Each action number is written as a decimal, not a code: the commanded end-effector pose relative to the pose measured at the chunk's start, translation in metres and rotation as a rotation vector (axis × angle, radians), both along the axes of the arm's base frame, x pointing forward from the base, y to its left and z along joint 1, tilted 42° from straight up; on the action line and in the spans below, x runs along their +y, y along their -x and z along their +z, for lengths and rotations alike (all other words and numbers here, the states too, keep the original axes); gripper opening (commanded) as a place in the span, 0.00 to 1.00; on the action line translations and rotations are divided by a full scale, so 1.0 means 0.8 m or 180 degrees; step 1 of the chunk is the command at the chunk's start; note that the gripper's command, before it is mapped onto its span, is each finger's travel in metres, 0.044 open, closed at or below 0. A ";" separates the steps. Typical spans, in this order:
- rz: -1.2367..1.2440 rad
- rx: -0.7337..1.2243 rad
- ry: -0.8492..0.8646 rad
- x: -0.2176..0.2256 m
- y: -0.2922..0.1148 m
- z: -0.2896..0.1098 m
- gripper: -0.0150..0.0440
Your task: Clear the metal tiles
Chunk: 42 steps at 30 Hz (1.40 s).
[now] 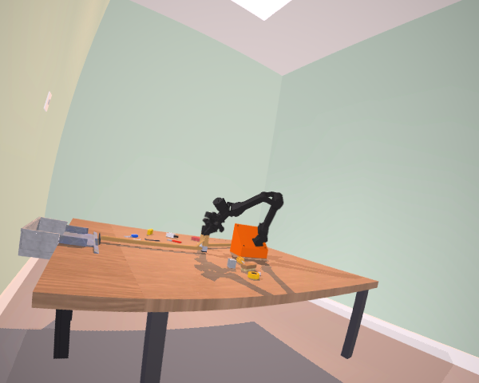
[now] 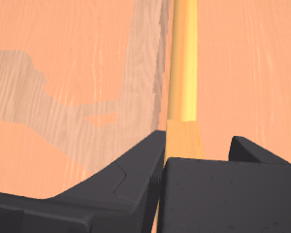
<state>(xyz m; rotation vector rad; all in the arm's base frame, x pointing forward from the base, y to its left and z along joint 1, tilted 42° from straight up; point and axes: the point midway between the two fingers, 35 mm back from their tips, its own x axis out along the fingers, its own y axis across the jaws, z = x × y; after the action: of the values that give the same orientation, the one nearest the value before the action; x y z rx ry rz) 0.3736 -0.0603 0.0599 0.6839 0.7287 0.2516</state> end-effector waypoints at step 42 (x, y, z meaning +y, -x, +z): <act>-0.0008 -0.0002 -0.0004 0.009 0.032 -0.005 0.25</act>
<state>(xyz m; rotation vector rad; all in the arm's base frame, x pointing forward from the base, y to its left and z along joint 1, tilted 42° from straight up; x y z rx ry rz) 0.3479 -0.0529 0.0560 0.6866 0.7282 0.2500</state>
